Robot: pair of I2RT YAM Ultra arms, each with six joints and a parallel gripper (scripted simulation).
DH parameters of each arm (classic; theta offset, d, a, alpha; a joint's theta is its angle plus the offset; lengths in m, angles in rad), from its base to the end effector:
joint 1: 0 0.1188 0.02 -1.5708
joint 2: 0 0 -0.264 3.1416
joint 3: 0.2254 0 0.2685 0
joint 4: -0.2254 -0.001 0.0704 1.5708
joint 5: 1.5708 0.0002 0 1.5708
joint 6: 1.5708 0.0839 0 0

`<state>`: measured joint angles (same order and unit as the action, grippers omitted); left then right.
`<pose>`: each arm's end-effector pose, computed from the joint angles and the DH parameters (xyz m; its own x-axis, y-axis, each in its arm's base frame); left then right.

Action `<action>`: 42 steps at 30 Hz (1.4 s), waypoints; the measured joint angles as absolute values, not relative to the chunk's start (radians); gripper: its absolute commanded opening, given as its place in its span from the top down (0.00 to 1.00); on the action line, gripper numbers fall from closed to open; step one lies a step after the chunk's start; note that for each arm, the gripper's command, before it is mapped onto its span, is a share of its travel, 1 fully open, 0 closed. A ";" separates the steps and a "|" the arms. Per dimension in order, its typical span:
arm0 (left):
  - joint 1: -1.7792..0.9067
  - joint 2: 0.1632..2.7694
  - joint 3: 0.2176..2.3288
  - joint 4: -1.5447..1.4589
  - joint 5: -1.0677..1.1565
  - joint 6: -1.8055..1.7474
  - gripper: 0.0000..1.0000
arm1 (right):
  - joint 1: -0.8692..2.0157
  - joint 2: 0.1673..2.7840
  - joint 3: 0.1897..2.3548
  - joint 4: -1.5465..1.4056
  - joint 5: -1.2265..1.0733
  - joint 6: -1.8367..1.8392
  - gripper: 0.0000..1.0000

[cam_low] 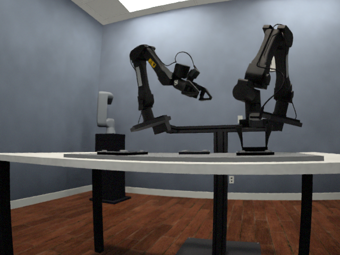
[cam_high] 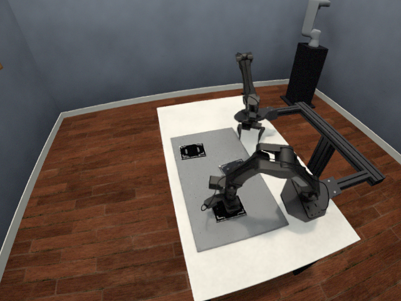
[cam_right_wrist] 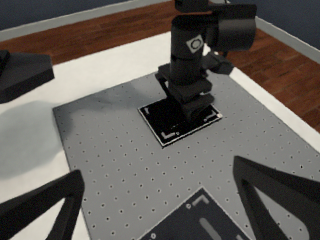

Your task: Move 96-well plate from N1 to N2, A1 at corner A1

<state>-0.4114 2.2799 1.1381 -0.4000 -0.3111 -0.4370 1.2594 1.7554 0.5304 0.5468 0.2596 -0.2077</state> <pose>0.3402 -0.1193 -0.0441 -0.9878 -0.0086 -0.1558 -0.0502 0.9630 0.2649 0.1211 0.3092 0.0572 -0.0110 -0.6847 -0.7288 -0.8799 0.3528 -0.3182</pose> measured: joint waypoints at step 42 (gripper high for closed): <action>-0.442 2.183 1.138 -0.528 -0.310 -0.471 0.22 | 1.668 1.089 0.486 -0.298 0.503 0.265 0.00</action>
